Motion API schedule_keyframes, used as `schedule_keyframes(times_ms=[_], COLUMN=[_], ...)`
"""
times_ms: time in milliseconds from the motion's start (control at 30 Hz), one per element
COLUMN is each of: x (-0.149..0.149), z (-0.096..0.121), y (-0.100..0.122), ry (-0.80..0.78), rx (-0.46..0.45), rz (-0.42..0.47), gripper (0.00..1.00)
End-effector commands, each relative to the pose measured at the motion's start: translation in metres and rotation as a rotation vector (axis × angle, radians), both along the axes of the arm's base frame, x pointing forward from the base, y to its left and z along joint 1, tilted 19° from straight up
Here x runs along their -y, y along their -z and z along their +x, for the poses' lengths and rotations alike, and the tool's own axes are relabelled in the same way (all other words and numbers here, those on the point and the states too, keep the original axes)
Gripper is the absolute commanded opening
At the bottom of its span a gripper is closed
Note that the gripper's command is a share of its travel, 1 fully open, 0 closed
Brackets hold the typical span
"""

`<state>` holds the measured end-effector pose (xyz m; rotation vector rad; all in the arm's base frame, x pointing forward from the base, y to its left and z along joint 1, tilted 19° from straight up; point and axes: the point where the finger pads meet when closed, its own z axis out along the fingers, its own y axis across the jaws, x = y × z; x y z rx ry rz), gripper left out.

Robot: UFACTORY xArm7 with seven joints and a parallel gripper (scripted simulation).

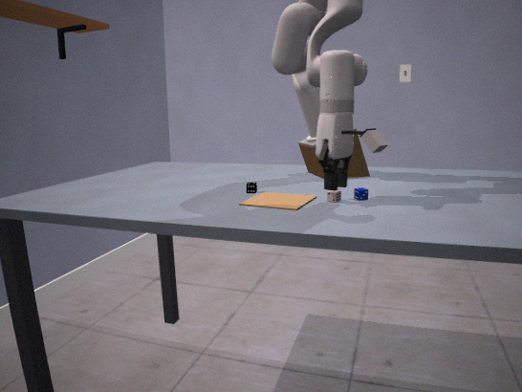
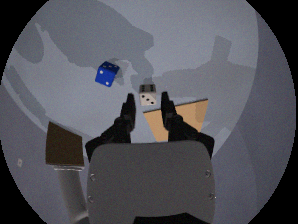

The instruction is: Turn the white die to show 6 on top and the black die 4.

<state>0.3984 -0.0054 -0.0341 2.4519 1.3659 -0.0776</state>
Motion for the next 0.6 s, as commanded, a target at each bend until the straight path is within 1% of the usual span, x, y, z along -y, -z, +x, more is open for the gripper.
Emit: schedule_keyframes(times_ms=[0,567], x=[-0.0007,0.0006], z=[0.0011,0.0016], y=[-0.0006,0.0035], ry=[-0.001,-0.001], rx=[0.002,0.002], rz=[0.001,0.001], gripper=[0.42,0.42])
